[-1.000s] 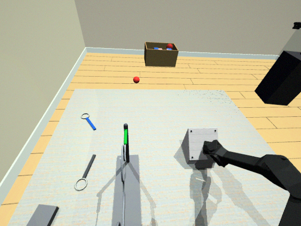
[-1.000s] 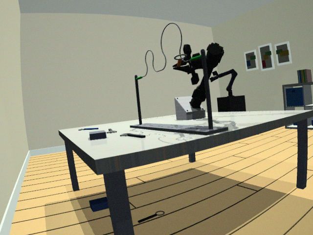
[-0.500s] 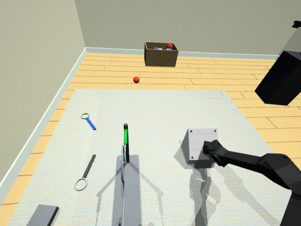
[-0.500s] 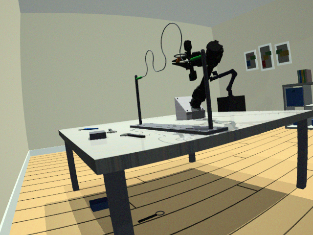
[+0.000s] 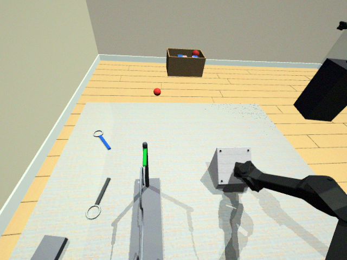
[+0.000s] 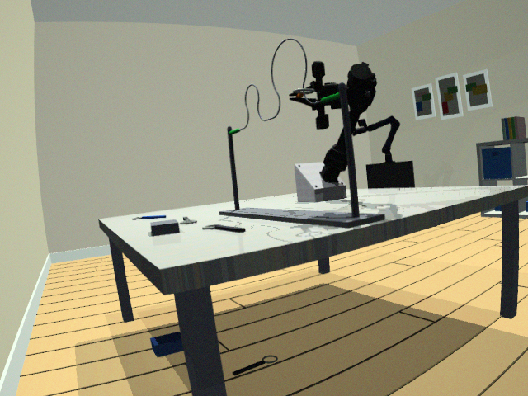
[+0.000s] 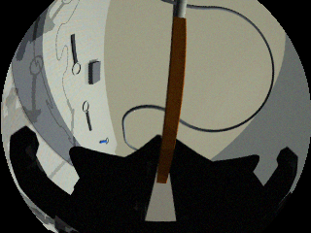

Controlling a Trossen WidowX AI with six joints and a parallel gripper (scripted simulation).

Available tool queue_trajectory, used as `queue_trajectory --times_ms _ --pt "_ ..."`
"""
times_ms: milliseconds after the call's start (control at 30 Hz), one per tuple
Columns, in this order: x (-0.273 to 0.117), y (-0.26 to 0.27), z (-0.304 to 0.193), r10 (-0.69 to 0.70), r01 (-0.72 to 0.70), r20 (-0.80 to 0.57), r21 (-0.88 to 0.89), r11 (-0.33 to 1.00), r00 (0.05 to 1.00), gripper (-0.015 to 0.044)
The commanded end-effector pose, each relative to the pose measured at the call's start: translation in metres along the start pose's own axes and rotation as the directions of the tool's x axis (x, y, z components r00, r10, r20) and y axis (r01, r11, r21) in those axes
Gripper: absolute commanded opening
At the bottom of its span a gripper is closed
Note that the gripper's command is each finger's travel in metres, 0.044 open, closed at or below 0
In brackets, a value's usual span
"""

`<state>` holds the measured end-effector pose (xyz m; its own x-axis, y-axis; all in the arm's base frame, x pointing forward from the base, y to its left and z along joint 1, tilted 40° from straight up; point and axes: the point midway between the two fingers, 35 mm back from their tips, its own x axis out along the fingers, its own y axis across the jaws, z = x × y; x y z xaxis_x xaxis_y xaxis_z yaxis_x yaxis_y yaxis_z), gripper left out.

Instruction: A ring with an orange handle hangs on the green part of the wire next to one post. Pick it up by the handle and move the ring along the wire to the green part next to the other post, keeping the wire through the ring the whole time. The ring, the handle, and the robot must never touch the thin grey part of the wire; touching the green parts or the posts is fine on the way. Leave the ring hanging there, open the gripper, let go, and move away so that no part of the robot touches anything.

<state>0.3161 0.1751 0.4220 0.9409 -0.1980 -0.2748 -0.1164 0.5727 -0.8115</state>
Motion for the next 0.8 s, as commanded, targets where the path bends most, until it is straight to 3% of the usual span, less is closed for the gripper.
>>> queue_trajectory --times_ms 0,500,767 --pt "-0.001 -0.011 -0.001 -0.029 0.028 -0.003 -0.029 0.999 1.000 -0.0150" --pt "-0.003 -0.032 0.001 -0.092 0.091 0.000 -0.156 0.984 0.996 -0.0150" --pt "0.003 -0.045 0.004 -0.109 0.121 0.068 -0.224 0.967 0.992 -0.0150"
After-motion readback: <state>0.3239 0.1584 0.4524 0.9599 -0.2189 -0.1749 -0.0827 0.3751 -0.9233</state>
